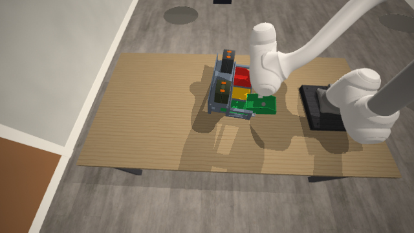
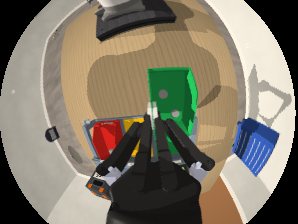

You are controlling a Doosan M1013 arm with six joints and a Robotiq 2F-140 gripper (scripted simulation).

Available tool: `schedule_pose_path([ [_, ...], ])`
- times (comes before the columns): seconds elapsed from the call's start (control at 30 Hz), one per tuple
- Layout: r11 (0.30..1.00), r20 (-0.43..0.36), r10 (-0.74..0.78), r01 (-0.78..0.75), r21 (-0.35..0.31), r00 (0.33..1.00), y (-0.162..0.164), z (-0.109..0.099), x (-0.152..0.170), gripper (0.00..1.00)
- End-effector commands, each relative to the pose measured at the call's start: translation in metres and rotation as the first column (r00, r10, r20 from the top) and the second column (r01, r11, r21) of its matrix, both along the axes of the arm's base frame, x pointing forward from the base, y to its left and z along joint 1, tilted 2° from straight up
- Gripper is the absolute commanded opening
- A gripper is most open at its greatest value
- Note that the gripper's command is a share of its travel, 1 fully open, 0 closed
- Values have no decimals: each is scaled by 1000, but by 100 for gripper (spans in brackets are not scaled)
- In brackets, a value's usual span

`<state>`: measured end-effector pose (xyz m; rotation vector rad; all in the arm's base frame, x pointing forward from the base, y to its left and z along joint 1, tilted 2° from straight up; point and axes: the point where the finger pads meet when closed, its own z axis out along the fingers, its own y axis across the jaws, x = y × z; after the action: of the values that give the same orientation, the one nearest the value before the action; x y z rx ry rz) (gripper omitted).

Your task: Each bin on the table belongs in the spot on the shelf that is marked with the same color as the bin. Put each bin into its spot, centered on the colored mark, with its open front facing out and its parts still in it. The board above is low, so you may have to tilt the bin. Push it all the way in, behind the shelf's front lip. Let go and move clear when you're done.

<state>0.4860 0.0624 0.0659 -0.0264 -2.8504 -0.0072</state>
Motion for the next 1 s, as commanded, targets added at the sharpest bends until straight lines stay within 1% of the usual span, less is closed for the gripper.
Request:
schedule_pose_path([
  [0.0,1000,0,0,0,0,1000,0,0,1,10],
  [0.97,1000,0,0,0,0,1000,-1,-1,31,10],
])
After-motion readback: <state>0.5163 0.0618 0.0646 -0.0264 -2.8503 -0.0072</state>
